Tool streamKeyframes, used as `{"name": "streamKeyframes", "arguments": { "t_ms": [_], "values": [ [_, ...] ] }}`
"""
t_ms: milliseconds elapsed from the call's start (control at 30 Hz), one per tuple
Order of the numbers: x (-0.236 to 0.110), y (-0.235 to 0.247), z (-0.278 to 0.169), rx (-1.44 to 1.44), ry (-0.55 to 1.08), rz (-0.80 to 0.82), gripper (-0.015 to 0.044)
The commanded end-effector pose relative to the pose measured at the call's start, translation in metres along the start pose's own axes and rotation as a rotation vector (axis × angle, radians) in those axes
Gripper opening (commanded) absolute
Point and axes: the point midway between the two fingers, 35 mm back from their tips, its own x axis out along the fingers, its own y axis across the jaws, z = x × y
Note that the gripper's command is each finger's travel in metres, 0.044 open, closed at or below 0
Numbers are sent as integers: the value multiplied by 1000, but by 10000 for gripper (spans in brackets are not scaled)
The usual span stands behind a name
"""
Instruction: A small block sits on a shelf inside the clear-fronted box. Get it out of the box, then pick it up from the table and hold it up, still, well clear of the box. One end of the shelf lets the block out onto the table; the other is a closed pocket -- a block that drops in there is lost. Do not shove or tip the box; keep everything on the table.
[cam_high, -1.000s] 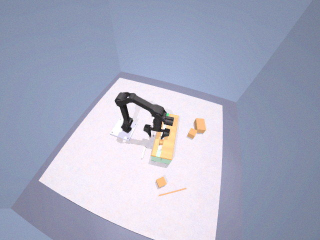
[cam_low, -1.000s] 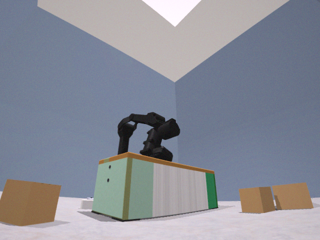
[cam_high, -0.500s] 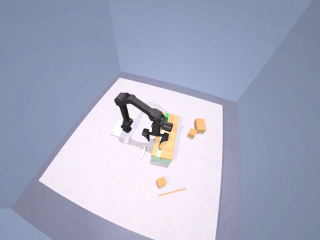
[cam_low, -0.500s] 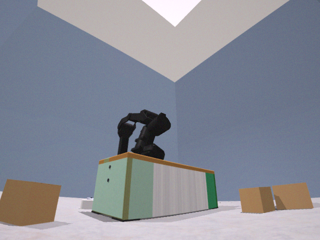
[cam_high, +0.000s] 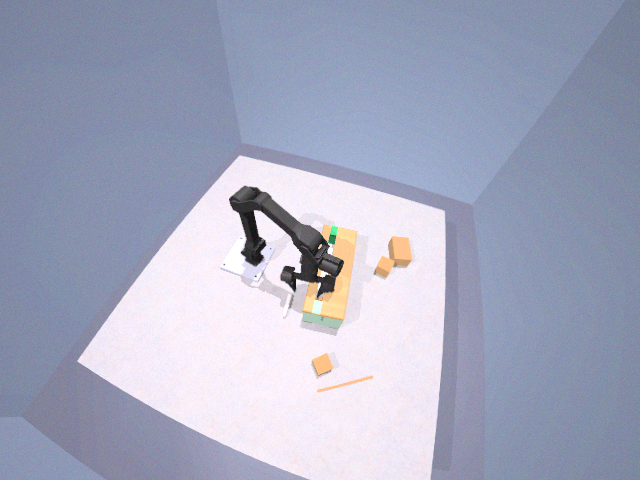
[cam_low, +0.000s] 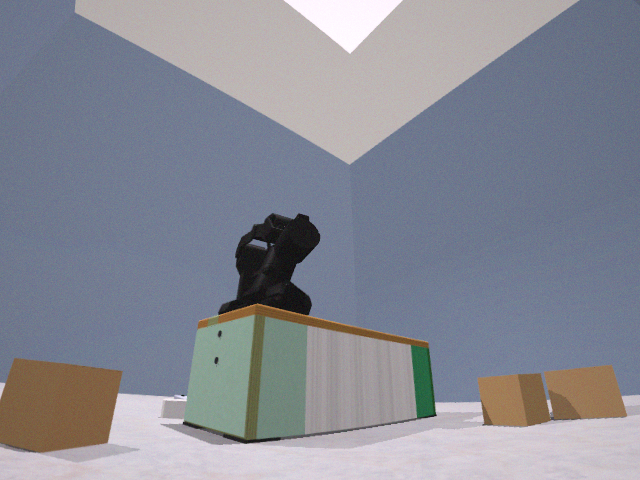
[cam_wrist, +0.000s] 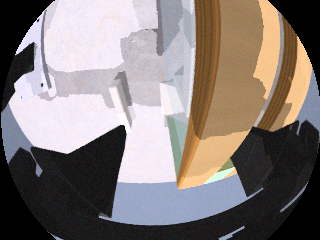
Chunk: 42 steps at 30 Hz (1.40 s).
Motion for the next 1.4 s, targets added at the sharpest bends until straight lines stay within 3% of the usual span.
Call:
{"name": "streamKeyframes", "arguments": {
  "t_ms": [0, 167, 400, 567, 600, 733, 1367],
  "values": [
    [4, -1, -8, -3, -3, 1, 400],
    [-1, -2, -11, -2, -3, 1, 400],
    [-53, 0, -27, 2, 1, 3, 400],
    [-52, -2, -27, 6, 4, -5, 400],
    [-52, -2, -27, 25, 1, -6, 374],
    [-50, 3, -32, 396, -45, -17, 285],
    [-43, 18, -68, 2226, -313, 76, 285]
  ]
}}
